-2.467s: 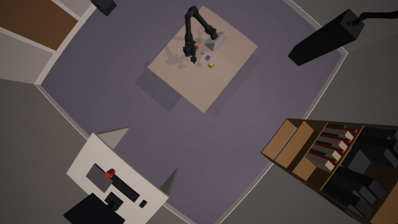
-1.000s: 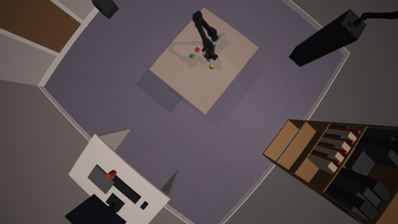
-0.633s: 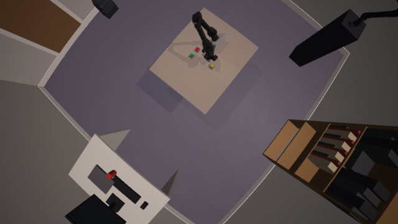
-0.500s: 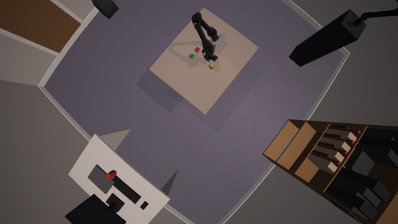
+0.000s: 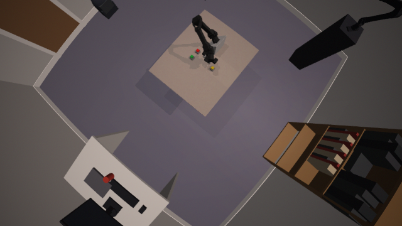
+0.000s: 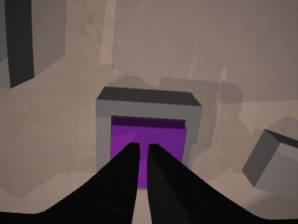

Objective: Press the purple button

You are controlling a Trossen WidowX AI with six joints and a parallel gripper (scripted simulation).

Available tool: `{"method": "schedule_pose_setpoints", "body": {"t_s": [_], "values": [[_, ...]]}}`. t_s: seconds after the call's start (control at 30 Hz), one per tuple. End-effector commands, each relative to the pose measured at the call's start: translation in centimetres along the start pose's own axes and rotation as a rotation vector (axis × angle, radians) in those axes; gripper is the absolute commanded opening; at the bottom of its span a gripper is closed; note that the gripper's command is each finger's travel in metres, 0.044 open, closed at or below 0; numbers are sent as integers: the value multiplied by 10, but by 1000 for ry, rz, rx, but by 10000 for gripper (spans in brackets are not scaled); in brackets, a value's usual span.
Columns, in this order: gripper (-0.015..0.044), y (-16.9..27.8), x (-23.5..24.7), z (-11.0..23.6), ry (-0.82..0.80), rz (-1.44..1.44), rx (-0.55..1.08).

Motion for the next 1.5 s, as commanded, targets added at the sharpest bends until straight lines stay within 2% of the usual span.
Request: {"method": "schedule_pose_setpoints", "body": {"t_s": [0.0,0.5,0.63,0.8,0.9,1.27,1.37,1.47], "values": [[20,2,-2,-3,12,12,5],[20,2,-2,-3,12,12,5],[20,2,-1,28,9,11,6],[20,2,-1,30,10,12,6],[99,-3,13,37,7,13,6],[387,-9,121,85,-2,12,6],[400,-5,142,93,-1,10,6],[400,-4,143,93,0,10,6]]}}
Point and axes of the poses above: the point midway between the two fingers, 35 mm back from their tips, its own z axis back along the fingers, its own x axis across the jaws, y = z × x, the point moved 5 cm from there along z, back along the fingers, and after that the axes turned 15 degrees about -z, right-handed, at the moved point
